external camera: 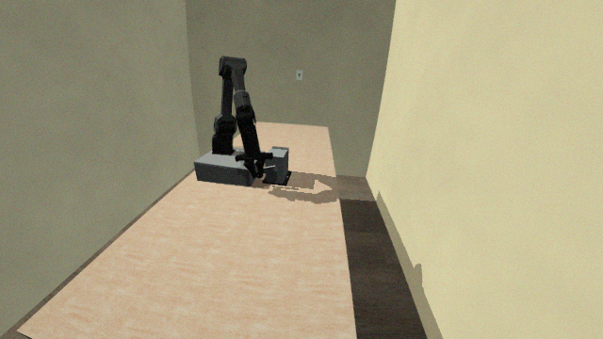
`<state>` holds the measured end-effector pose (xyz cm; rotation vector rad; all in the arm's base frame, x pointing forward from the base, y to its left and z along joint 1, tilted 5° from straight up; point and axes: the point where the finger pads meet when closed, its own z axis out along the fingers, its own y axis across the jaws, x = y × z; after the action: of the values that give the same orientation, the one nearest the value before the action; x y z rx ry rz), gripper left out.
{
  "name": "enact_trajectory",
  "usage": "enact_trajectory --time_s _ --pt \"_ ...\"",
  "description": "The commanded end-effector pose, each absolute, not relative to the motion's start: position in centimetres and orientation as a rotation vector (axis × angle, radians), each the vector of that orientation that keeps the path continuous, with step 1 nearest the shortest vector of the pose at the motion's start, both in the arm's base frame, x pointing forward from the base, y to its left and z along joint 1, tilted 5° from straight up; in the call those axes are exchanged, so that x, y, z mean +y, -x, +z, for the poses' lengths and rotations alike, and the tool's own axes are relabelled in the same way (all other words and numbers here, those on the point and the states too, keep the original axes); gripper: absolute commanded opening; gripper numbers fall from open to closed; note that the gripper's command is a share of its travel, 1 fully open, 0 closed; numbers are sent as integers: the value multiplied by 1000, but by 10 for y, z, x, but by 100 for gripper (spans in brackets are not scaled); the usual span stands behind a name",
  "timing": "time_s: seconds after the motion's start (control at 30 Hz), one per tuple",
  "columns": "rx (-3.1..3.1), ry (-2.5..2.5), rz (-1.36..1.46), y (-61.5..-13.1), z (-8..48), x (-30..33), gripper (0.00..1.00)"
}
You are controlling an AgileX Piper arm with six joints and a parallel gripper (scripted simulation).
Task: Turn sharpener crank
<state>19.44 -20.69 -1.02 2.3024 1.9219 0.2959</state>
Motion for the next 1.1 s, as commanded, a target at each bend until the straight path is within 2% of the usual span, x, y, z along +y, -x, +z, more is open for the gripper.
enact_trajectory --time_s 0.0,1.07 --pt "1919 -2300 295 -194 -6 -208 20" --pt "1920 -2297 294 -194 27 -210 20"
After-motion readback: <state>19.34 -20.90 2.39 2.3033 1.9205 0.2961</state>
